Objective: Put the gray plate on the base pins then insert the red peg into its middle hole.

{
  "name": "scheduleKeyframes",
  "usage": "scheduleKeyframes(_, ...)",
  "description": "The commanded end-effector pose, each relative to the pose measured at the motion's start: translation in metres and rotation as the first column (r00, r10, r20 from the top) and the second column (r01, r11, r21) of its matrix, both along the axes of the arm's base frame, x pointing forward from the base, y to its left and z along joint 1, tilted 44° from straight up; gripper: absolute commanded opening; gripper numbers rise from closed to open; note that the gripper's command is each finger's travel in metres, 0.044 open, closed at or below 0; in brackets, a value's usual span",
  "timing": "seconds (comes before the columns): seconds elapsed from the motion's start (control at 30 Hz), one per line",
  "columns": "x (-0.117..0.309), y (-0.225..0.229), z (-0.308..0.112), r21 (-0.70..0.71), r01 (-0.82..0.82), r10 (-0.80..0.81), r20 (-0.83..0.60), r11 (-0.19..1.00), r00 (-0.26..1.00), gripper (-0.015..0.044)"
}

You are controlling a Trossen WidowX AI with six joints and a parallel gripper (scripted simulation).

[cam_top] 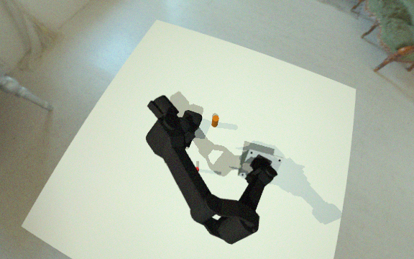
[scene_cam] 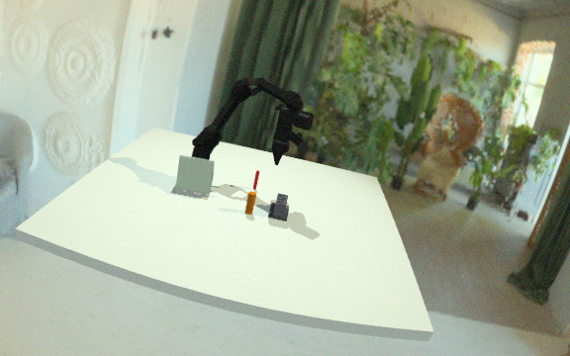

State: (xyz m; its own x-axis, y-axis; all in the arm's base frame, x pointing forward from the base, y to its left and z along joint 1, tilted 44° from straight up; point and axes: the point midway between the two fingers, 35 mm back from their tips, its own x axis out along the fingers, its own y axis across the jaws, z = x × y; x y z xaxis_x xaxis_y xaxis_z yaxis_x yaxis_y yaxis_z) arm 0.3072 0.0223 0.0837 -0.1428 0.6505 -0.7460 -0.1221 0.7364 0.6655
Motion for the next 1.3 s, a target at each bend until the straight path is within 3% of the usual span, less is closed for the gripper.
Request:
scheduleKeyframes(0.0,-0.054,0.033,0.029,-0.230,0.490,-0.539,-0.453,0.841,0.711,0.0440)
scheduleKeyframes(0.27,-0.075,0.043,0.037,-0.411,0.614,-0.719,-0.558,0.674,0.415,0.0440)
scheduleKeyframes(0.8,-0.075,0.043,0.037,-0.411,0.614,-0.719,-0.558,0.674,0.415,0.0440)
scheduleKeyframes(1.27,-0.082,0.077,0.001,-0.409,0.614,-0.718,-0.559,0.674,0.415,0.0440)
